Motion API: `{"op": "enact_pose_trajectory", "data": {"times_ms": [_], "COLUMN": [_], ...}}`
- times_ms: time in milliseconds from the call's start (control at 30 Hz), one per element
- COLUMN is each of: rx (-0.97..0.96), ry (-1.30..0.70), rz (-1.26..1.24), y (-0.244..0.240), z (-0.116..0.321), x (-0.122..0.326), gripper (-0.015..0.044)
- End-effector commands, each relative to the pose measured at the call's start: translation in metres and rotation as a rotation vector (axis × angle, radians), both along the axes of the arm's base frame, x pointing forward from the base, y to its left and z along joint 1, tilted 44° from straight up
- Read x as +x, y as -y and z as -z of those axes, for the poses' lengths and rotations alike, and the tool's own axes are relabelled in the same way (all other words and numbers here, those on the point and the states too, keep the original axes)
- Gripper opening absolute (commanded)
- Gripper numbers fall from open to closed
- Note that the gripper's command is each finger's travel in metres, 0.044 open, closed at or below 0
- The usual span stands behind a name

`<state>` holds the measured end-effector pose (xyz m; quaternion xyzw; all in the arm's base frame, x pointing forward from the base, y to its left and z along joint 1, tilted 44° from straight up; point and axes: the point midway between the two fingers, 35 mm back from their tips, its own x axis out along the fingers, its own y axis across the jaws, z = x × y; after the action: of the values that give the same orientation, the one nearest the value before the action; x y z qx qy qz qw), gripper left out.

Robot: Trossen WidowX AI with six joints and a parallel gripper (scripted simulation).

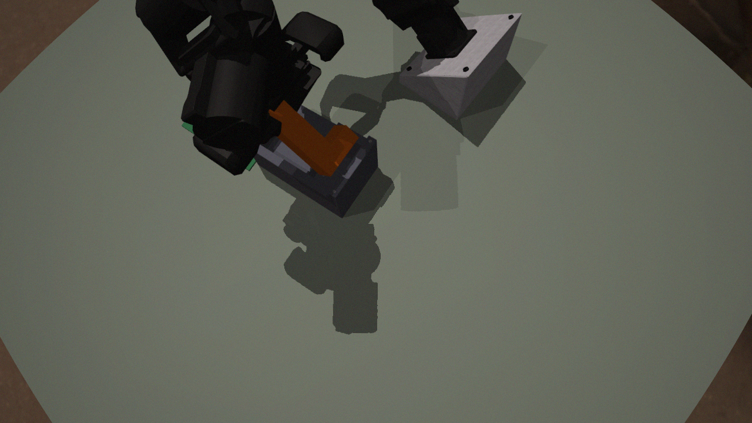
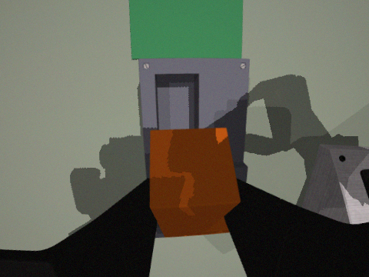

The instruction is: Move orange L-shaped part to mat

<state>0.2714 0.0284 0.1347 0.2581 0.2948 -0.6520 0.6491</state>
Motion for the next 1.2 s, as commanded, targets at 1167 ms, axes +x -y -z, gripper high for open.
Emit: {"op": "enact_pose_trajectory", "data": {"times_ms": [1167], "rx": [0.013], "ry": [0.046], "rz": [-0.040], "y": [0.107], "z": [-0.106], "x": [-0.009], "gripper": [0.0000]}}
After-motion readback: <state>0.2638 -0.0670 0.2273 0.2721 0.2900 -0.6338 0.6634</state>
